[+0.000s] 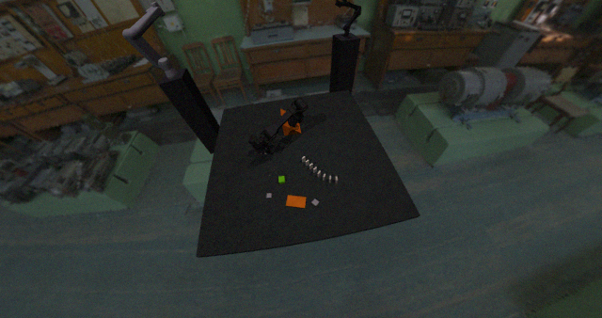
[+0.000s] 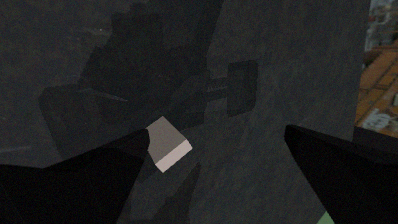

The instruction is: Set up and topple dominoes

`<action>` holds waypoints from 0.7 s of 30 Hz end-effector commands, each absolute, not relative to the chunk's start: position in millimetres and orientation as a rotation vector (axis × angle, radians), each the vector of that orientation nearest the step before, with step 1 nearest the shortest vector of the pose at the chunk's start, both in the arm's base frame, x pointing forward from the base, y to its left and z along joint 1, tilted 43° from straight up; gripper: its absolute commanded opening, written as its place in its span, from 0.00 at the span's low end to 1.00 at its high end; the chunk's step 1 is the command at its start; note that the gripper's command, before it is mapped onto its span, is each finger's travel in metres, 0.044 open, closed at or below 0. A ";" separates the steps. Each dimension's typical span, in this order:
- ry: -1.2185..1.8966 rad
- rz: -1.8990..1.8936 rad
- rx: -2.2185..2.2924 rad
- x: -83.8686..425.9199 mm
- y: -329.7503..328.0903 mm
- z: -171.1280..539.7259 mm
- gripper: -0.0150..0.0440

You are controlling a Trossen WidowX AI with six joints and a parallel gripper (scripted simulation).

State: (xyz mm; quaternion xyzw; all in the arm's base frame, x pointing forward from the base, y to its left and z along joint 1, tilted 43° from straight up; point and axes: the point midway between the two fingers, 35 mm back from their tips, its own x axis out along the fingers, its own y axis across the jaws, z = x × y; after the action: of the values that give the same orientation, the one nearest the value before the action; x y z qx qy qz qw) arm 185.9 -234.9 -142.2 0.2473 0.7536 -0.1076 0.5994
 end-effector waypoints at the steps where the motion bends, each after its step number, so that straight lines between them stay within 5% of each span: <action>1: 1.394 0.433 0.683 168.6 -257.6 -97.3 1.00; 21: 1.394 0.433 0.683 171.4 -249.2 -108.3 1.00</action>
State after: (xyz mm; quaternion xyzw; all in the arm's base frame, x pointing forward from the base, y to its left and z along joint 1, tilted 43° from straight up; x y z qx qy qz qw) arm 168.5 -256.9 -98.3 0.3048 0.6279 0.1868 0.6913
